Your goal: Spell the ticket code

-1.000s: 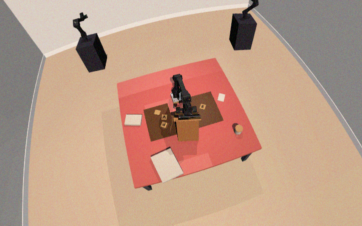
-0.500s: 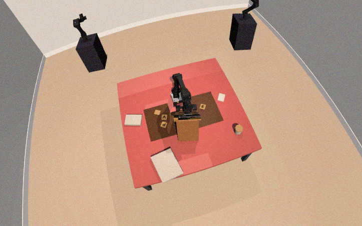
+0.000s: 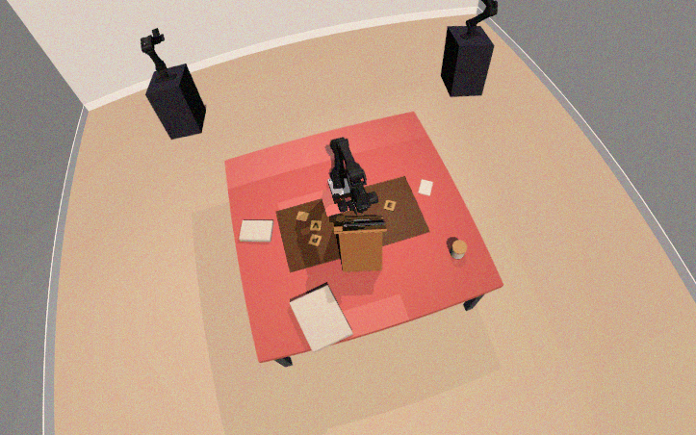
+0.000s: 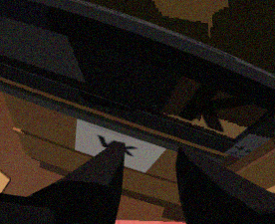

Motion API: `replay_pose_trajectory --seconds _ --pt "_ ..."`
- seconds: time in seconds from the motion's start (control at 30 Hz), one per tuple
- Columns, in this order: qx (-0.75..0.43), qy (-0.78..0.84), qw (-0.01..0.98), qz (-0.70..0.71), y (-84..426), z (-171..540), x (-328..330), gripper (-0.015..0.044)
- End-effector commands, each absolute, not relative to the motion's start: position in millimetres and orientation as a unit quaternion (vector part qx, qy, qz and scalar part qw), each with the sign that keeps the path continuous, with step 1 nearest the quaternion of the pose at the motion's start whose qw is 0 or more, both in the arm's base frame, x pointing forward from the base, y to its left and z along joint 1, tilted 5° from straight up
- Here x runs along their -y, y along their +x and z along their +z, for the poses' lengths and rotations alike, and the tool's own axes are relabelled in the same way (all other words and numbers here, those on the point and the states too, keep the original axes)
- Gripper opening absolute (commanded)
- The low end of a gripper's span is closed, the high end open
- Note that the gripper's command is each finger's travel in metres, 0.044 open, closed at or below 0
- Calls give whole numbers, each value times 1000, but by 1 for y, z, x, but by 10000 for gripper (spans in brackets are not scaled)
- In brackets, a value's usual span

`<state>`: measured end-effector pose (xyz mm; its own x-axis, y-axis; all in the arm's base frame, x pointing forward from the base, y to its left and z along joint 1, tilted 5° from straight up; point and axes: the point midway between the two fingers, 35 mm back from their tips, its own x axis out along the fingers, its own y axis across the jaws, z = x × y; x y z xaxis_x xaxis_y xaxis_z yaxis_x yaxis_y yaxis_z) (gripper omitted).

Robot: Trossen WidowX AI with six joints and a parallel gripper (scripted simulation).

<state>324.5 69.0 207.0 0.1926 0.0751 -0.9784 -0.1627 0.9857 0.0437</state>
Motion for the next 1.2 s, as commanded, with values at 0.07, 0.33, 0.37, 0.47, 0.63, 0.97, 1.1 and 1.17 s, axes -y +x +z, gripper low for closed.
replay_pose_trajectory --seconds 0.07,0.33,0.37,0.47,0.63,0.97,1.1,1.17 --pt "-503 -230 790 264 295 261 -73 263" --pt "-290 -483 723 400 251 314 -76 440" --pt "-278 -495 717 404 249 317 -76 440" --pt "-276 -497 716 405 248 317 -76 440" --pt "-276 -497 716 405 248 317 -76 440" --pt "-276 -497 716 405 248 317 -76 440" --pt "-276 -497 716 405 248 317 -76 440" --pt "-281 -494 718 403 250 315 -75 414"
